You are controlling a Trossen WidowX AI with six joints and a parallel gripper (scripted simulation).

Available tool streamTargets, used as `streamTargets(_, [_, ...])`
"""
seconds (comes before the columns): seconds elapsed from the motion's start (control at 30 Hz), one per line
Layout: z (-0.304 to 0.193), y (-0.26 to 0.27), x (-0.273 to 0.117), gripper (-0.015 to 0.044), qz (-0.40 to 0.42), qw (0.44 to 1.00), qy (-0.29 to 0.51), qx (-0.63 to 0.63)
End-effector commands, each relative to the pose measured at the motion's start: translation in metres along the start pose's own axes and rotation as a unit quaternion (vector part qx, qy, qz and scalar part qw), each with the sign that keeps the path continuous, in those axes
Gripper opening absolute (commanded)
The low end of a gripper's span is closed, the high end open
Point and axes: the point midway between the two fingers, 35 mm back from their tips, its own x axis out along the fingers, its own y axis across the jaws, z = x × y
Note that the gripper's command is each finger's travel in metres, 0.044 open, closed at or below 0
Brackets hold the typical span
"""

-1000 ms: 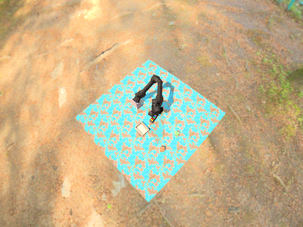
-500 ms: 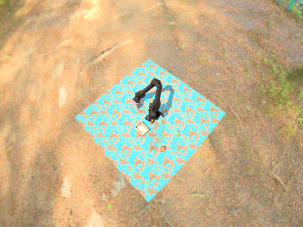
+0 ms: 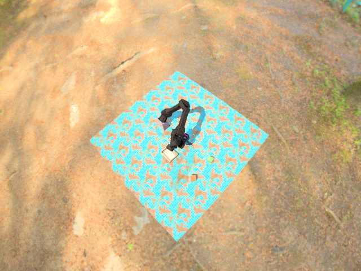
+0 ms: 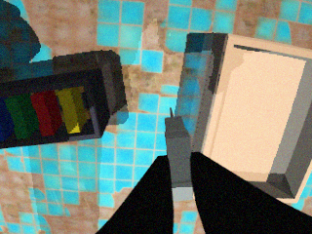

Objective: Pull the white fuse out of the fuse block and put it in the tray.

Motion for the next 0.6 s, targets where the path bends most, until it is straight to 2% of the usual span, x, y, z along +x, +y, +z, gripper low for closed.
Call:
streamTargets(0.0, [-0.007,-0.026,0.001,0.0,-0.002,1.0,0.001,-0.003])
streamTargets(0.33, [-0.029,-0.075,0.008,0.0,0.001,1.0,0.001,-0.005])
streamTargets(0.57, [-0.031,-0.078,0.008,0.0,0.002,1.0,0.001,-0.006])
